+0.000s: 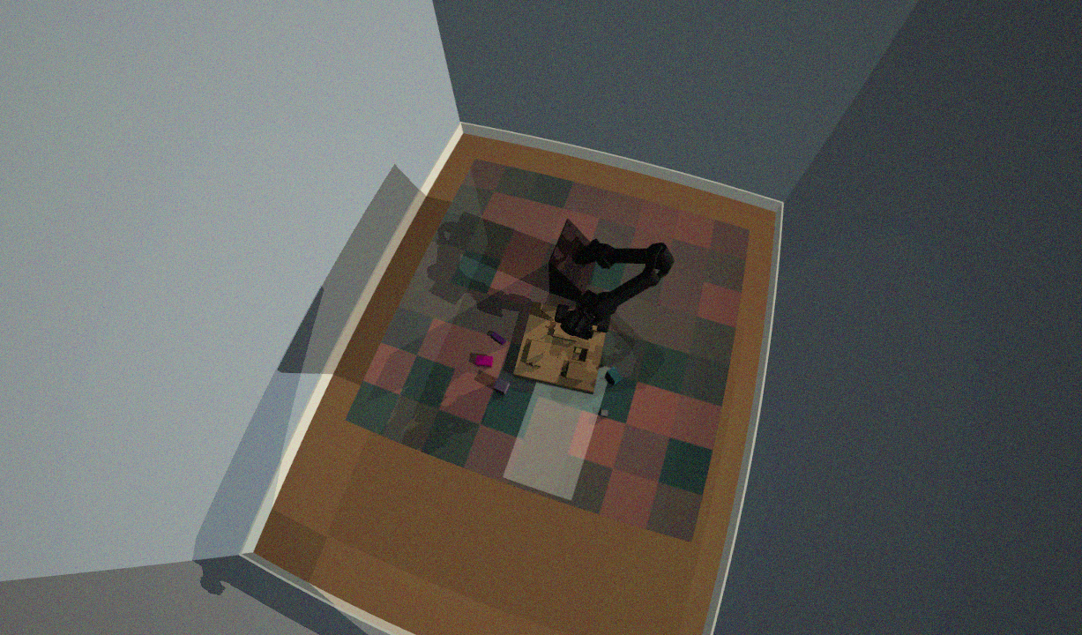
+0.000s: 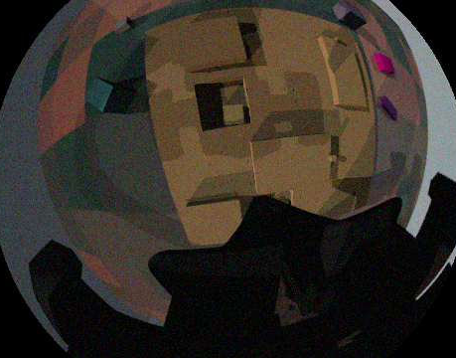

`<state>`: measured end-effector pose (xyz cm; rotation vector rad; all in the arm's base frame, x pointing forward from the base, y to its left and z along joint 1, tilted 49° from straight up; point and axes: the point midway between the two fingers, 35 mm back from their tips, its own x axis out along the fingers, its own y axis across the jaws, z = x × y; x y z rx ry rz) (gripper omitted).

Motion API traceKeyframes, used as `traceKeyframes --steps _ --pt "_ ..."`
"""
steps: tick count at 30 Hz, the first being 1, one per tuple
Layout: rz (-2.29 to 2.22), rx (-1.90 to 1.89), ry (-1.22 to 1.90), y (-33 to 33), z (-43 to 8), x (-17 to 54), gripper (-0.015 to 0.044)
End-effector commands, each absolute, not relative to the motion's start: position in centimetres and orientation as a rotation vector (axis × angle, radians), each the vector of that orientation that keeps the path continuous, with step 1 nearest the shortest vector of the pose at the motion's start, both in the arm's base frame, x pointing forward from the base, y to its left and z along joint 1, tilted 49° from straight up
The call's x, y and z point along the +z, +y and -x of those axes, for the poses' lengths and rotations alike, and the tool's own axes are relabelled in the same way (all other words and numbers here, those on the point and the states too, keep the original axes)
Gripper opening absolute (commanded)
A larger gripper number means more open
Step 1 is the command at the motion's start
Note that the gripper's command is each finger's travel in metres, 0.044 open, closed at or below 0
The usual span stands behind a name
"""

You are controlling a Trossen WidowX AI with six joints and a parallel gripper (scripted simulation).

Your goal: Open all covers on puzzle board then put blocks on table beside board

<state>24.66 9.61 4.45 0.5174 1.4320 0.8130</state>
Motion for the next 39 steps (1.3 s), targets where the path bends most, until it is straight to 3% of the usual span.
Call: traceKeyframes --steps 1,7,39 --pt "-0.512 0.812 1.429 9.1 -27.0 4.2 0.0" --pt "-0.512 0.816 1.425 8.6 -29.5 3.7 0.0" --pt "-0.512 0.816 1.425 8.6 -29.5 3.7 0.0"
